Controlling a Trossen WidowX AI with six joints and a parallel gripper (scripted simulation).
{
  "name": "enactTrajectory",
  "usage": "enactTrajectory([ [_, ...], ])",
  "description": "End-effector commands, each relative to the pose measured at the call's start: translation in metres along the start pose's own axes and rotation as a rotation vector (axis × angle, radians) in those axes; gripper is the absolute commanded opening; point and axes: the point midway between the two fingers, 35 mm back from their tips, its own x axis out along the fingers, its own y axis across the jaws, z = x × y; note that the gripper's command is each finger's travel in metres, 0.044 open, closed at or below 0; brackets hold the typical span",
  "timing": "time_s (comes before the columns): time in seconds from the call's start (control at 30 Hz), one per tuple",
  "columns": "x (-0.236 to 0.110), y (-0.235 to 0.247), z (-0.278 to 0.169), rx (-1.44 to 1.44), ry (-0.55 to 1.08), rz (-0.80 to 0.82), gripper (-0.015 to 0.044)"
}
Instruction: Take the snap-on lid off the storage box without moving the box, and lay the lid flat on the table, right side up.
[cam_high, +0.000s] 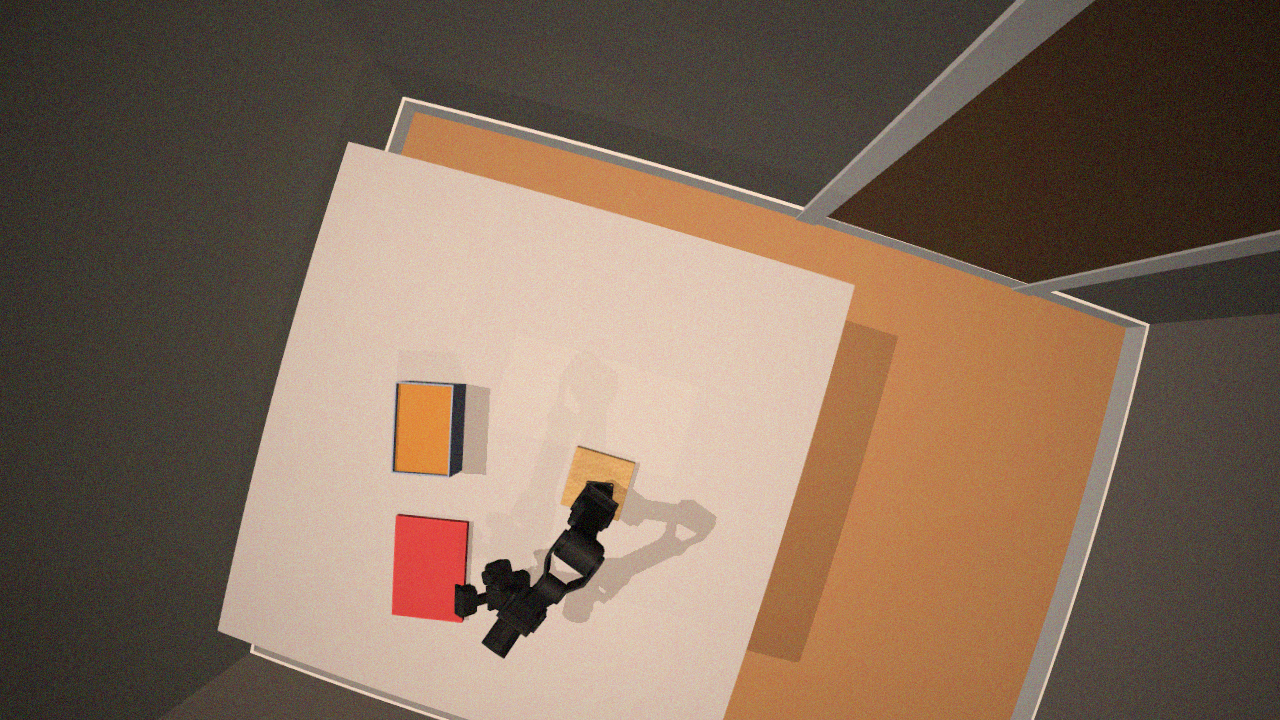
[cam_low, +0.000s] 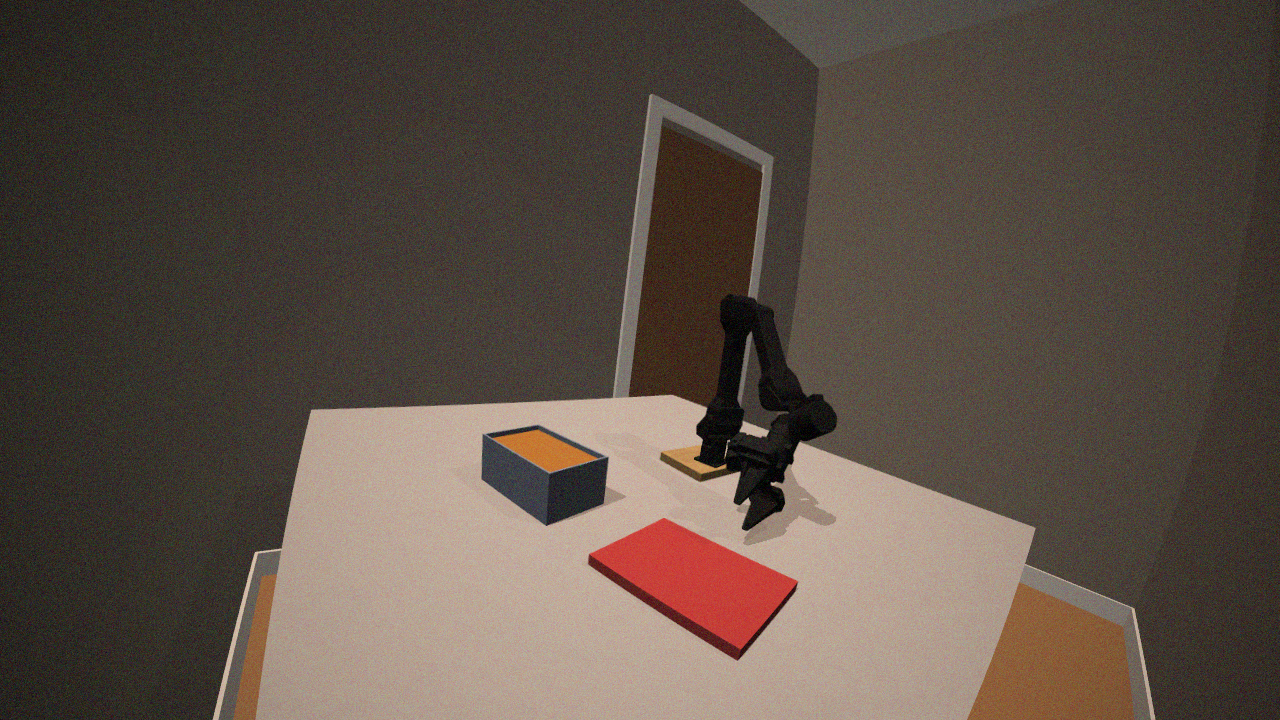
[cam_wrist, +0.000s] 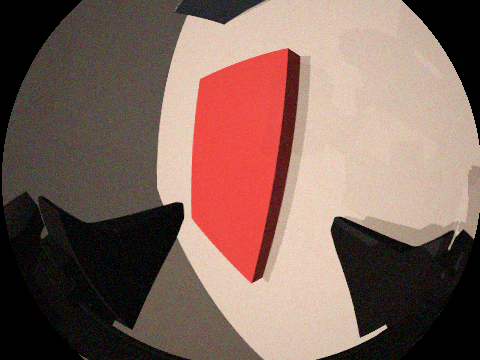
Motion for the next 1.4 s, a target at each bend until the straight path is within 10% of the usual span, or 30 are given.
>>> enactTrajectory([
  [0.0, -0.008, -0.003, 0.001, 0.008, 0.002, 0.008, 0.0440],
  [1.37, -0.070, 0.019, 0.000, 0.008, 0.002, 0.005, 0.0440],
])
